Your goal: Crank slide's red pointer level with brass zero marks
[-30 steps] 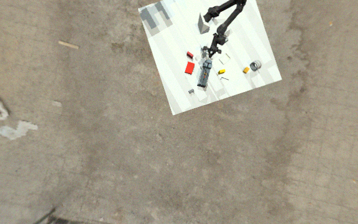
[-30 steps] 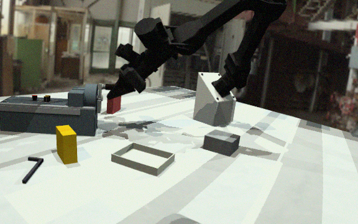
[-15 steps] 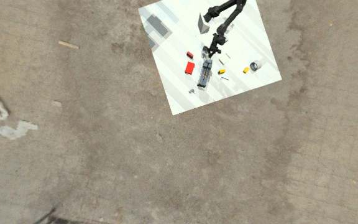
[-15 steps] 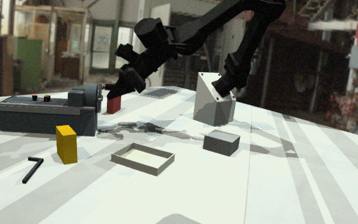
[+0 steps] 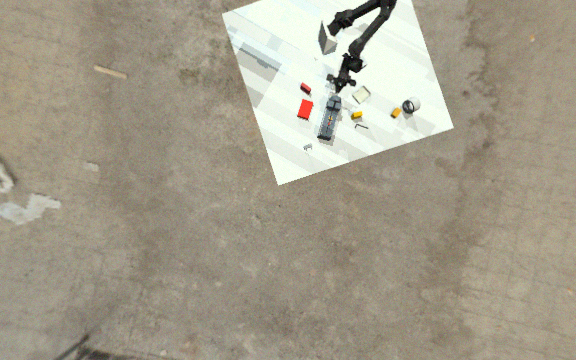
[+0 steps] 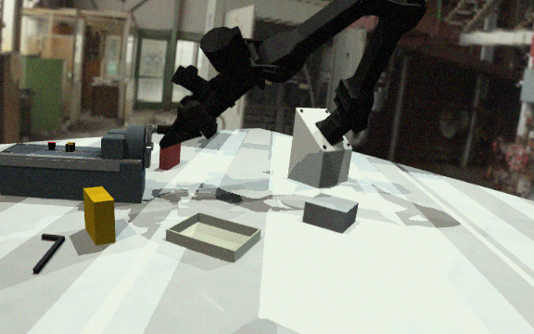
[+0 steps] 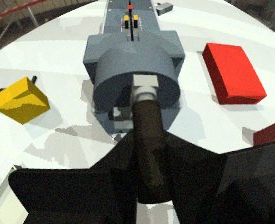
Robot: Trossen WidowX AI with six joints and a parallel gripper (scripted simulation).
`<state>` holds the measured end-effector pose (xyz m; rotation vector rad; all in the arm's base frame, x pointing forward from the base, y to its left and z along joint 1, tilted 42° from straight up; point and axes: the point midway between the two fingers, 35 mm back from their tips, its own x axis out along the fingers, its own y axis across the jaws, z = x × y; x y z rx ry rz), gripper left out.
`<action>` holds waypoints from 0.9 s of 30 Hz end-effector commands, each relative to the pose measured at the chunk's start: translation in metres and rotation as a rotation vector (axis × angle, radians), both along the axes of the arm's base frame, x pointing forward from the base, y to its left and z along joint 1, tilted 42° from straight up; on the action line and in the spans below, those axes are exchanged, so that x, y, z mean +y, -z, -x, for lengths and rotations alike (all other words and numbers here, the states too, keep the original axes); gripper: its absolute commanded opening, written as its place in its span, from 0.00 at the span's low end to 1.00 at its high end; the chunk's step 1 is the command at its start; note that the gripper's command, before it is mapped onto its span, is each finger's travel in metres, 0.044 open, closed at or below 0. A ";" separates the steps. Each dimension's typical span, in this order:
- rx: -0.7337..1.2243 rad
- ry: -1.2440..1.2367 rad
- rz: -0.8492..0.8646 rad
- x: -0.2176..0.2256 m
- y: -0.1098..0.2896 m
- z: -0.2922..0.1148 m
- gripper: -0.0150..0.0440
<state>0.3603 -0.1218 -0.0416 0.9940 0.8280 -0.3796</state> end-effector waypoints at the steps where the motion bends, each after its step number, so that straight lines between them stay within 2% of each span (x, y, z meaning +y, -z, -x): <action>1: 0.000 0.000 0.000 0.000 0.000 0.000 0.25; 18: 0.000 0.000 0.000 0.000 0.000 0.000 1.00; 27: 0.000 0.000 0.002 -0.031 -0.034 0.006 1.00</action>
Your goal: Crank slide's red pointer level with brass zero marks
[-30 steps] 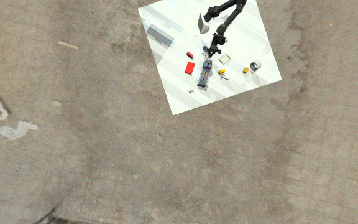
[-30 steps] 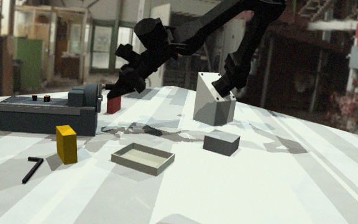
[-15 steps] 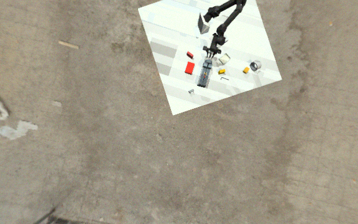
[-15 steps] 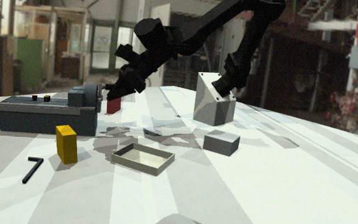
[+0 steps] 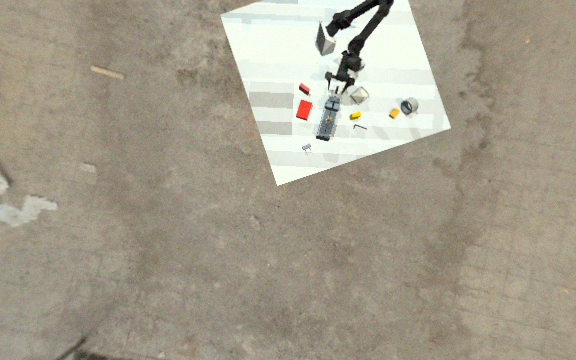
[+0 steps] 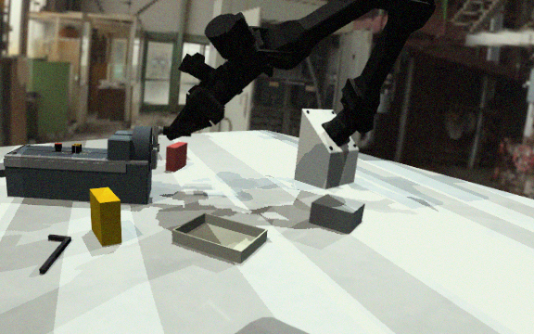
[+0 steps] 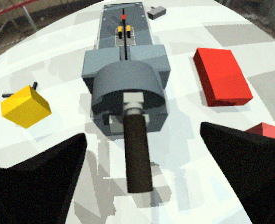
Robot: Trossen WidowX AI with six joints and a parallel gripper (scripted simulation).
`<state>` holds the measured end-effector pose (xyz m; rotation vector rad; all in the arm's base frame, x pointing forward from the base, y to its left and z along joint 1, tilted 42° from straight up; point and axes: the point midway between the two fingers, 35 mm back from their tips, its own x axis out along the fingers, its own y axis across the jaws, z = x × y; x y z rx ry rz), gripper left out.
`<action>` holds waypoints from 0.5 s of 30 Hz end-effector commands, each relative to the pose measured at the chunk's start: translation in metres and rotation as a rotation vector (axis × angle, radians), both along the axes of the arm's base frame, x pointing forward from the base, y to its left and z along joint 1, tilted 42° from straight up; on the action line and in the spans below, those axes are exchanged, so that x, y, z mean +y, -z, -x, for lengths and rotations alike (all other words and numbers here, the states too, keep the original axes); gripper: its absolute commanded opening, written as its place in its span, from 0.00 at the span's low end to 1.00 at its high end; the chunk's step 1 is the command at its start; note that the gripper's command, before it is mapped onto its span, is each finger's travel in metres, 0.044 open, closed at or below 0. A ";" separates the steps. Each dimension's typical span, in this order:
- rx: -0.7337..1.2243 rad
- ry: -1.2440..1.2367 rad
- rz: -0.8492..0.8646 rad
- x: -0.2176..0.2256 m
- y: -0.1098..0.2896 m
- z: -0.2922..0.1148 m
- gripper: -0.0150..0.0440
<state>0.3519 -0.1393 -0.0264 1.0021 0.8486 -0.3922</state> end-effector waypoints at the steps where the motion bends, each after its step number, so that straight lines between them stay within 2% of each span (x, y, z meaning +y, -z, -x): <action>1: -0.023 -0.005 0.011 -0.015 -0.022 -0.002 1.00; 11: -0.009 0.004 0.009 -0.054 -0.061 0.009 1.00; 15: -0.015 -0.013 0.008 -0.059 -0.061 0.004 1.00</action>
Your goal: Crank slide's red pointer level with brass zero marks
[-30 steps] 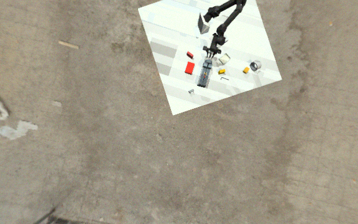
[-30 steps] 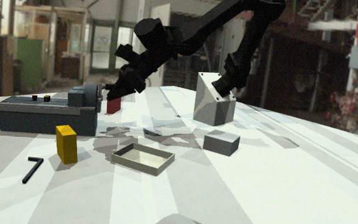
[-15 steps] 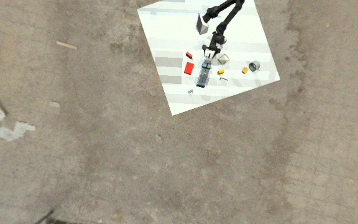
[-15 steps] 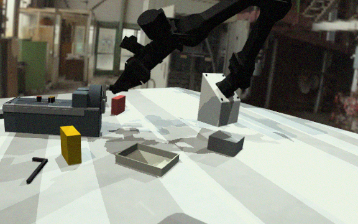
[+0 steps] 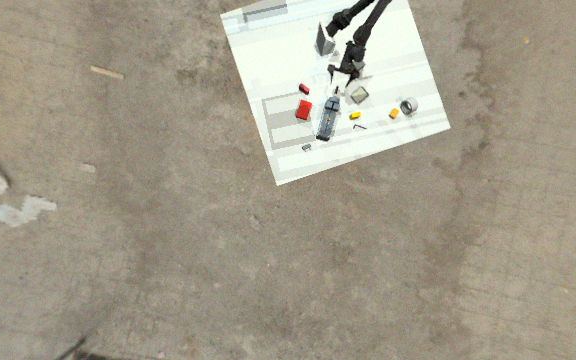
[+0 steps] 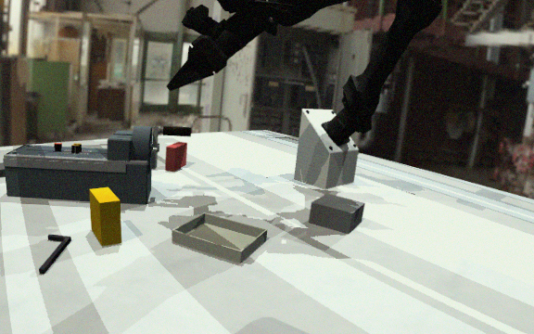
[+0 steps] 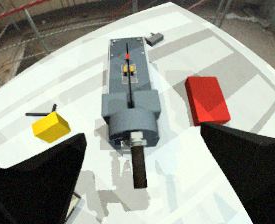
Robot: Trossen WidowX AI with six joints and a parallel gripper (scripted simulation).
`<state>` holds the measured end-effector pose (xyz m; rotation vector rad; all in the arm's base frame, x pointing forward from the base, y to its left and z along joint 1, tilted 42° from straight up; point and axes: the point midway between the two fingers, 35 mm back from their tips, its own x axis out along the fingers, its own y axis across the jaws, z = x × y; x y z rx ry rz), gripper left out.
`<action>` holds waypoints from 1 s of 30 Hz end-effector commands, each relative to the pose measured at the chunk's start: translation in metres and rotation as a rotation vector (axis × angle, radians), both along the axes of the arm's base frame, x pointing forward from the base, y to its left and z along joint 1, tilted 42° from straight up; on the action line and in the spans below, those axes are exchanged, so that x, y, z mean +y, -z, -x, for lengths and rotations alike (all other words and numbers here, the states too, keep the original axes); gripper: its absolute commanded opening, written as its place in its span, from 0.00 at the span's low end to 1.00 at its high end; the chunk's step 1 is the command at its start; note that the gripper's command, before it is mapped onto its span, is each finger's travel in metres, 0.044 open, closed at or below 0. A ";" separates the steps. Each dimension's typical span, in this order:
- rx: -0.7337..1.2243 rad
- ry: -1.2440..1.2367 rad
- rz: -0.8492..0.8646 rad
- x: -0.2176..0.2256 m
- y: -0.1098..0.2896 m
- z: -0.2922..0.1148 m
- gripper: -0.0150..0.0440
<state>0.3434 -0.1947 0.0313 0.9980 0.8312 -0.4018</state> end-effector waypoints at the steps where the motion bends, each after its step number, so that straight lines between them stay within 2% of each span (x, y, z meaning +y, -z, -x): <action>1: -0.009 -0.037 -0.003 -0.007 -0.003 -0.008 1.00; 30: -0.174 -0.335 0.011 -0.083 0.045 -0.087 1.00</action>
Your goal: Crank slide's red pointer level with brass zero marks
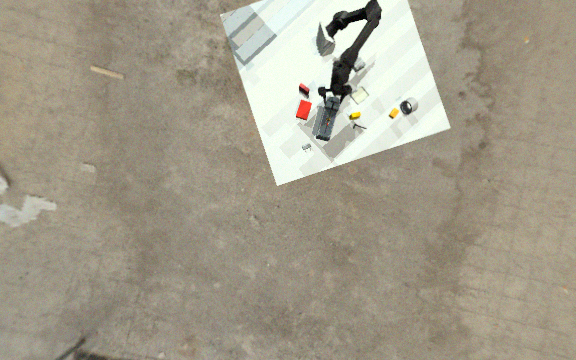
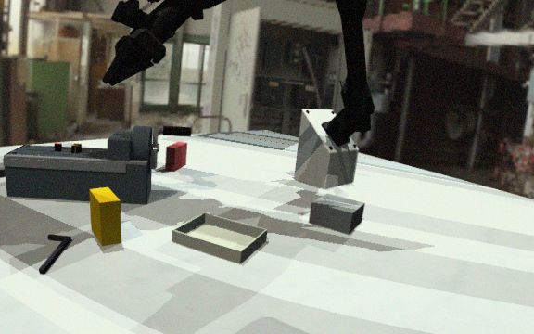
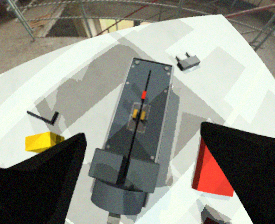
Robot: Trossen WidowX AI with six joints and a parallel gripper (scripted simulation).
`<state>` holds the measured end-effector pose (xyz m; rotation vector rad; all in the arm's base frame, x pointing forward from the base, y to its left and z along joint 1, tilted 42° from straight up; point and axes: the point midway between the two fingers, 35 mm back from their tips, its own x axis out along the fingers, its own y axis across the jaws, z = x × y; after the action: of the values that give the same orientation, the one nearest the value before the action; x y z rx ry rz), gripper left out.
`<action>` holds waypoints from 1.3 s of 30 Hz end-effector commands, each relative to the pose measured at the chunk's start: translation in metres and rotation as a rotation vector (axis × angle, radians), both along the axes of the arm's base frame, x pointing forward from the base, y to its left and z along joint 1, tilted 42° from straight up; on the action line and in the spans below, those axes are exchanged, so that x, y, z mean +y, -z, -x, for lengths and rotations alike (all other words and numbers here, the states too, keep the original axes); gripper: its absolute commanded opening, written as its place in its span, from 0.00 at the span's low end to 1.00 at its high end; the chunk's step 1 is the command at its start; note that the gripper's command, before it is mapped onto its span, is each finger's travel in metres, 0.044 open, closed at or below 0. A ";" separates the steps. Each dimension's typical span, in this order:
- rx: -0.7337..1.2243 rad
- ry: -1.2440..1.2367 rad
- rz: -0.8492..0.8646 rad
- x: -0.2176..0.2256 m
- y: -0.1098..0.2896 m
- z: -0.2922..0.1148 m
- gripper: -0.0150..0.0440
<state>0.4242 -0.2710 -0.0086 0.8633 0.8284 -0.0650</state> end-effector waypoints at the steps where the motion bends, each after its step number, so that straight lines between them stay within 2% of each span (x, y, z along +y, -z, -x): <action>1: -0.023 -0.028 0.001 -0.007 0.006 -0.006 1.00; 11: -0.025 -0.028 0.000 0.029 0.047 -0.014 1.00; 31: -0.025 -0.028 0.000 0.028 0.046 -0.014 1.00; 39: -0.030 -0.034 0.003 -0.005 0.006 -0.008 1.00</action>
<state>0.4312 -0.2618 -0.0370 0.8647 0.8371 -0.0321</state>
